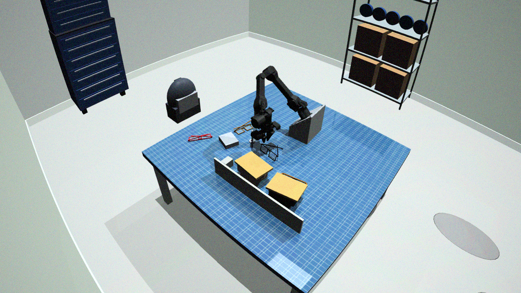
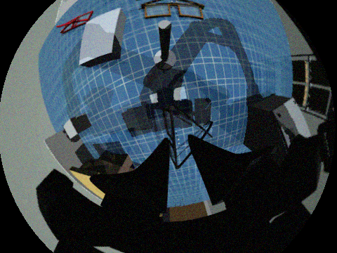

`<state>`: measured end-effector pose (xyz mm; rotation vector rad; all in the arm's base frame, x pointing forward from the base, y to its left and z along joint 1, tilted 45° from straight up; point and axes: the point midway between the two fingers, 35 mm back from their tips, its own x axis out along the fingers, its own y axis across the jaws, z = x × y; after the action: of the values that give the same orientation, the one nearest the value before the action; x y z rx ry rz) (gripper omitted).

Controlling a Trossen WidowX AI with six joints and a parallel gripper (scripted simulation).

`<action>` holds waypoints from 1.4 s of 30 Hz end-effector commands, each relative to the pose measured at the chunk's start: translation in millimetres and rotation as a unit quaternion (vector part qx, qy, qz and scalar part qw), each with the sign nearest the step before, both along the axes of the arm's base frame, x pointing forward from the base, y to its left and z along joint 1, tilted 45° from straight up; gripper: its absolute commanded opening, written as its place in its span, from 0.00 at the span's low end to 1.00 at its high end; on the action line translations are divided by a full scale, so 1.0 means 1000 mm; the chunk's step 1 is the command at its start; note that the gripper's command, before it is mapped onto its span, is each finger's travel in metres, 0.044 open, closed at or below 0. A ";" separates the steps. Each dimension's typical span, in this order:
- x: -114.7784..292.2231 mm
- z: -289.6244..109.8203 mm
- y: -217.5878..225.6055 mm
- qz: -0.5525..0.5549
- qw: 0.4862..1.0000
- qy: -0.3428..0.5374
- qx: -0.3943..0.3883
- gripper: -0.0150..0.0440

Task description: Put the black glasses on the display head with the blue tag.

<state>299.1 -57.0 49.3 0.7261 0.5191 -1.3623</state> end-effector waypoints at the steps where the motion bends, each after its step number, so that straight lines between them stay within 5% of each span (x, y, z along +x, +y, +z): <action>1: 0.000 0.000 -0.001 -0.003 1.000 -0.003 -0.001 0.46; 42: 0.015 -0.042 -0.041 -0.003 1.000 -0.003 -0.002 0.46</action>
<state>315.8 -96.5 11.2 0.7358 0.4993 -1.3627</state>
